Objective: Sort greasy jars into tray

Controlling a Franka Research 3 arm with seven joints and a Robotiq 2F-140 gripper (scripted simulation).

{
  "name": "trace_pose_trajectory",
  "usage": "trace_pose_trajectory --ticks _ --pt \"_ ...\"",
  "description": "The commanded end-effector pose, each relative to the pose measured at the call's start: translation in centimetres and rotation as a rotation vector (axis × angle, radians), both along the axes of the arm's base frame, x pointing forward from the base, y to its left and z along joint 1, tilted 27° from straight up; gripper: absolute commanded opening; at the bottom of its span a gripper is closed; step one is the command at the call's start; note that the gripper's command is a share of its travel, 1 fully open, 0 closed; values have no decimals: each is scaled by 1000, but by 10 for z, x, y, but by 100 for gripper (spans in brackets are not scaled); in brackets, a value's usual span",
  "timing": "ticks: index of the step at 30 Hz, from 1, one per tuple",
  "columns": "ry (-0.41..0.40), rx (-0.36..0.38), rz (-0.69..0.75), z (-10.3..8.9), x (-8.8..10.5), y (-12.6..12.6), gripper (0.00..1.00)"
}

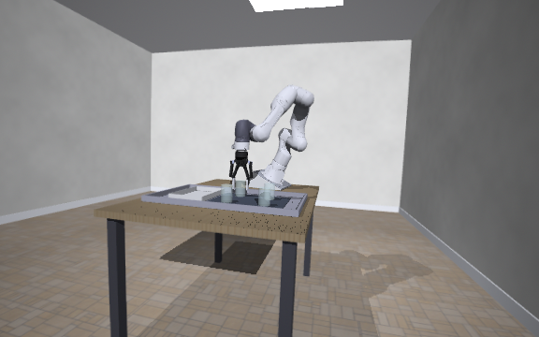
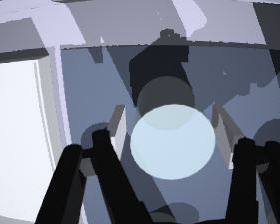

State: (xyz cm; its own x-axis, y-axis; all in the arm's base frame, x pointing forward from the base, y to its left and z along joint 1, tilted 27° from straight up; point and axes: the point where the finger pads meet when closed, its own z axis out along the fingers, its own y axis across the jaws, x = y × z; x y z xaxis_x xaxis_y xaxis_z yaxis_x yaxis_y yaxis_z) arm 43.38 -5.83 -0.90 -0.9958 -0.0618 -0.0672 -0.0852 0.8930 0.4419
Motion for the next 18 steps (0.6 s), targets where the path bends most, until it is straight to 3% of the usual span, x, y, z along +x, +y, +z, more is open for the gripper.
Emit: trace_pose_trajectory --ticks 1,18 --pt "-3 -1 1 -1 0 0 54" --pt "-3 -1 1 -1 0 0 51"
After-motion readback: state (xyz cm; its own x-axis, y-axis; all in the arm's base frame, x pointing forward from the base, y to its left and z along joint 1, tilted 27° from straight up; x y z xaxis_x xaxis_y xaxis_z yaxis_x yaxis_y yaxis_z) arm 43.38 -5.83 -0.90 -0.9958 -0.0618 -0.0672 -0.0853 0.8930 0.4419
